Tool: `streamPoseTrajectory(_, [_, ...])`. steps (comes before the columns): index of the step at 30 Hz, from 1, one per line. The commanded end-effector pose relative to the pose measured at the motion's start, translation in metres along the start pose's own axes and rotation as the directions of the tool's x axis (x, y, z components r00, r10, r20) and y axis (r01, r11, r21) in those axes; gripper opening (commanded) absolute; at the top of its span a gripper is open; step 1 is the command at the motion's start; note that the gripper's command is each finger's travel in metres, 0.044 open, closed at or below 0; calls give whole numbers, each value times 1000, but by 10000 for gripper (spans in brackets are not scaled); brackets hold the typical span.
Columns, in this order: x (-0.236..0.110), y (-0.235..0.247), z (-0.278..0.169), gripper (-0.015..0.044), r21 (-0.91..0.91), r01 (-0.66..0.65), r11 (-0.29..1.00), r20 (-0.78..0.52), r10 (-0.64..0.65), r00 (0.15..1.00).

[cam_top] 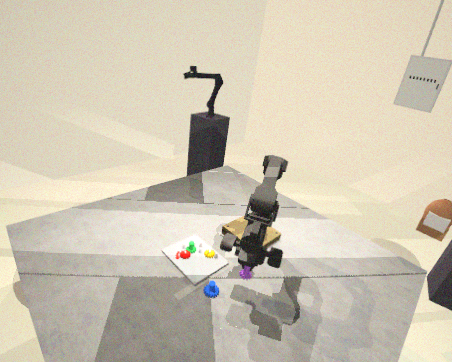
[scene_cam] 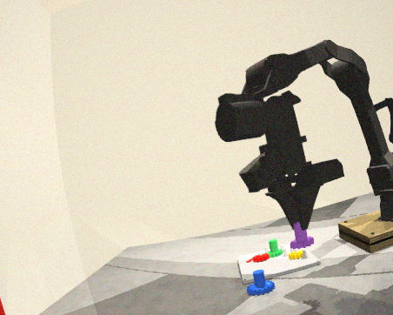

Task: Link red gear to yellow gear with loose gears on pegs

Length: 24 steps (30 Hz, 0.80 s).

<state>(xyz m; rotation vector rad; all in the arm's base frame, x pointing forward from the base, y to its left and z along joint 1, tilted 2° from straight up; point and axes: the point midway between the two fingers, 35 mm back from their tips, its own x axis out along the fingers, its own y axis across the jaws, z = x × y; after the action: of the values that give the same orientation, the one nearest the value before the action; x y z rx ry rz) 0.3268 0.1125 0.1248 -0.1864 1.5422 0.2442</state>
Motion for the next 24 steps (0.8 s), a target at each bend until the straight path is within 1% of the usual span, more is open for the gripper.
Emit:
streamPoseTrajectory(1, [-10, 0, -1, 0, 3, 0, 1000, 5, 0, 1000])
streamPoseTrajectory(19, [-52, 1, -9, 0, 3, 0, 1000, 4, 0, 1000])
streamPoseTrajectory(24, [-52, -3, -9, 0, 3, 0, 1000, 4, 0, 1000])
